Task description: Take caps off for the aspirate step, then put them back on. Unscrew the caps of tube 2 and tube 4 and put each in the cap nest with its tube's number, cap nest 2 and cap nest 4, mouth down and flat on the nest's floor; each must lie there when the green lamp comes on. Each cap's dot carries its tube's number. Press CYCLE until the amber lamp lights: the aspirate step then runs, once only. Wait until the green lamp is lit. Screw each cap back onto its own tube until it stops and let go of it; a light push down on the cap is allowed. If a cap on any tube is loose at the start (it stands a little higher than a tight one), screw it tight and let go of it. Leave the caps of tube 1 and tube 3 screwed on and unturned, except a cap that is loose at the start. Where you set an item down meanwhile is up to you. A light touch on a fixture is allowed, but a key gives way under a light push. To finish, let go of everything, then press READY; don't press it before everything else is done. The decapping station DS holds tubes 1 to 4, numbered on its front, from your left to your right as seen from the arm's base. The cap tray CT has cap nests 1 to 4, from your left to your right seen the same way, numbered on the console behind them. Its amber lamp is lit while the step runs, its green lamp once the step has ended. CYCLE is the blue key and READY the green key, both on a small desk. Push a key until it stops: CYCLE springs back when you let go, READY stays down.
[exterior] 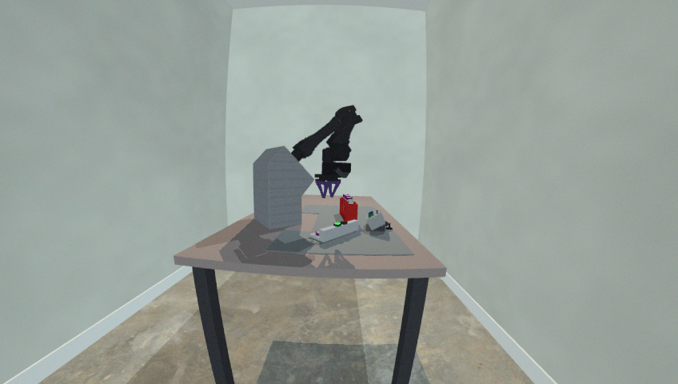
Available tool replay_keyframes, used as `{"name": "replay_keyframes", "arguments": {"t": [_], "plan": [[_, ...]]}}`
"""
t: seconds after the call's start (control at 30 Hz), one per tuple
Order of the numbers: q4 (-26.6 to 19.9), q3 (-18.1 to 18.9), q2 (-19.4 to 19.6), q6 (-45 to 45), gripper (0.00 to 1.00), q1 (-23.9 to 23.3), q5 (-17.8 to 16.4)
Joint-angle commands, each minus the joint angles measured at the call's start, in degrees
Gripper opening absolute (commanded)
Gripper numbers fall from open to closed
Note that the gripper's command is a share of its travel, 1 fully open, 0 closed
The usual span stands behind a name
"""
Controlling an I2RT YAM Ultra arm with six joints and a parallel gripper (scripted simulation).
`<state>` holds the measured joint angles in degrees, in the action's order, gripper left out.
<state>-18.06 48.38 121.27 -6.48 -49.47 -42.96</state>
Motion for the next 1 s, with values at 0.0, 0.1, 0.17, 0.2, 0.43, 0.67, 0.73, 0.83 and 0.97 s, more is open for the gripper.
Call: {"name": "replay_keyframes", "arguments": {"t": [0.0, 0.1, 0.17, 0.2, 0.43, 0.67, 0.73, 0.83, 0.97], "plan": [[-2.4, 4.4, 4.2, -7.0, 0.47, -4.1, 0.0], [-4.7, 9.1, 9.2, -10.7, 0.47, -6.8, 0.2], [-6.3, 12.6, 12.5, -13.0, 0.47, -8.5, 0.4], [-7.2, 14.3, 14.1, -14.1, 0.47, -9.3, 0.5], [-7.5, 15.0, 14.8, -14.5, 0.47, -9.6, 0.6], [-7.6, 15.1, 14.8, -14.5, 0.47, -9.6, 0.6], [-7.8, 15.3, 14.8, -14.6, 0.47, -9.7, 0.6], [-8.0, 15.5, 14.9, -14.7, 0.47, -9.8, 0.6], [-6.7, 15.3, 15.5, -13.9, 0.47, -9.2, 0.5]]}}
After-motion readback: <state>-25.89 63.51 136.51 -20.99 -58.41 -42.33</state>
